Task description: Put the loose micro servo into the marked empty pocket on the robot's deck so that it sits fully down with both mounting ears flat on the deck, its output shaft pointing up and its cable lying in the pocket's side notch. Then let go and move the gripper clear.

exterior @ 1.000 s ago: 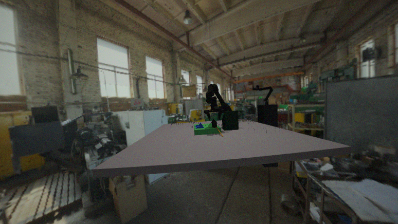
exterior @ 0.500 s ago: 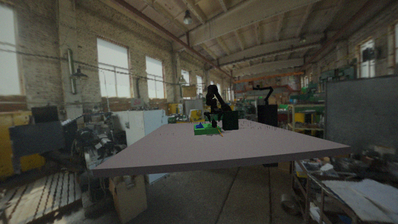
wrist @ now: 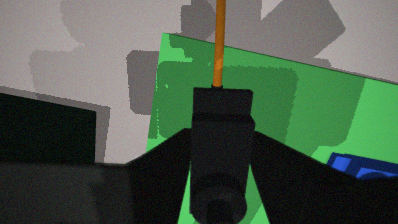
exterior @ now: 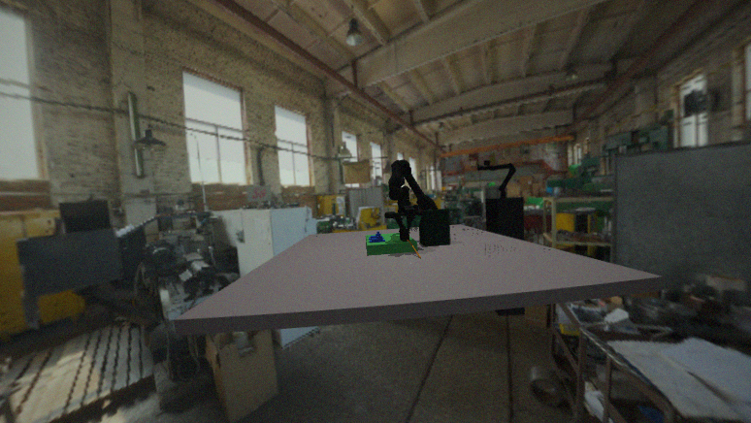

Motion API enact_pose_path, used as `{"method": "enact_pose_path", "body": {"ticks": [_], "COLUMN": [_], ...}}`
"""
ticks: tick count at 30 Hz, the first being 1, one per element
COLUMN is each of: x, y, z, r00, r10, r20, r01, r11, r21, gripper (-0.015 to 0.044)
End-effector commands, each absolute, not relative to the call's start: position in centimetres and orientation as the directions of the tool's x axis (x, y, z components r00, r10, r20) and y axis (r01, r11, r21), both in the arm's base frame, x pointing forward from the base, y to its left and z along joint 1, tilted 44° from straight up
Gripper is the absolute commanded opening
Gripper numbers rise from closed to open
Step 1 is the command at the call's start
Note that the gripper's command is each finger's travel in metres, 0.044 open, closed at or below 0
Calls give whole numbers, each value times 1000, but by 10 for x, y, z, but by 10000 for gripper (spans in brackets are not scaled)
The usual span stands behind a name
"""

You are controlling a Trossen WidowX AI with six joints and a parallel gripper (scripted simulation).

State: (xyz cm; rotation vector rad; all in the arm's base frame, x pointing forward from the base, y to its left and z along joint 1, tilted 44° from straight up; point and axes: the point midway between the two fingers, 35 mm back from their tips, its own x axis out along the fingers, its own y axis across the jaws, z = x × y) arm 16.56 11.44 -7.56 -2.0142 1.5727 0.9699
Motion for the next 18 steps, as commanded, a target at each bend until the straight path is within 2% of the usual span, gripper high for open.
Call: {"method": "enact_pose_path", "body": {"ticks": [1,3,4,18], "x": [166,165,165,155], "y": [115,118,120,127], "z": [-75,-72,-70,-48], "r00": [125,125,125,125], "r10": [-673,-673,-673,-673], "r20": [-729,-729,-729,-729], "r01": [-953,-953,-953,-953], "r11": [-287,-287,-287,-287], "r21": [101,101,101,102], "gripper": [59,6,0,0]}}
